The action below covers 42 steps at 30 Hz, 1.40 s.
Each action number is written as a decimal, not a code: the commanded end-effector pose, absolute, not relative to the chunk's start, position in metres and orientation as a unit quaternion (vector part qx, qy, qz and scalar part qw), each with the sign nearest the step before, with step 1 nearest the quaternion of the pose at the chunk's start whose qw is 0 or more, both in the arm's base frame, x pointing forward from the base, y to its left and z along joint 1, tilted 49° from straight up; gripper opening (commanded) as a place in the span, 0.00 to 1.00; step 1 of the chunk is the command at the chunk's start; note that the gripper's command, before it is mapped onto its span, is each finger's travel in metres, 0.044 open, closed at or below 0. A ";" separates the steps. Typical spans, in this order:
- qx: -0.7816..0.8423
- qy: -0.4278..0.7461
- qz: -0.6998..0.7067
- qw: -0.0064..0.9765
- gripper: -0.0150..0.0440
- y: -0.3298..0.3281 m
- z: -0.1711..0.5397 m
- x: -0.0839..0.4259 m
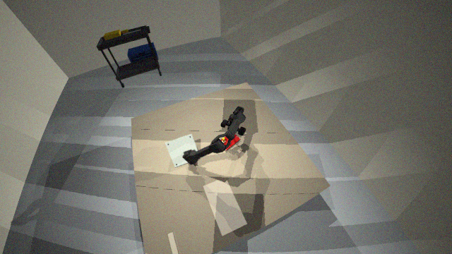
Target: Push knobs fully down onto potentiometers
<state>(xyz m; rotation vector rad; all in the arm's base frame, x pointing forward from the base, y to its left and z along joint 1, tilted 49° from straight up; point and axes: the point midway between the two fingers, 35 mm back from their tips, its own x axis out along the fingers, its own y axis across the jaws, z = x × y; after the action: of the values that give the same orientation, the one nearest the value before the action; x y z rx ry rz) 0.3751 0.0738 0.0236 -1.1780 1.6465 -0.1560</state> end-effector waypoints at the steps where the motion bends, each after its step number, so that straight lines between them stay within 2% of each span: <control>1: -0.495 0.689 -0.066 0.526 0.25 0.072 0.023 0.376; 42: -0.495 0.689 -0.066 0.526 0.25 0.064 0.017 0.376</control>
<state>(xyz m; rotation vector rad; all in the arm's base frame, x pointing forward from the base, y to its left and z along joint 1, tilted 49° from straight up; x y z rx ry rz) 0.3743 0.0724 0.0210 -1.1865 1.6384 -0.1463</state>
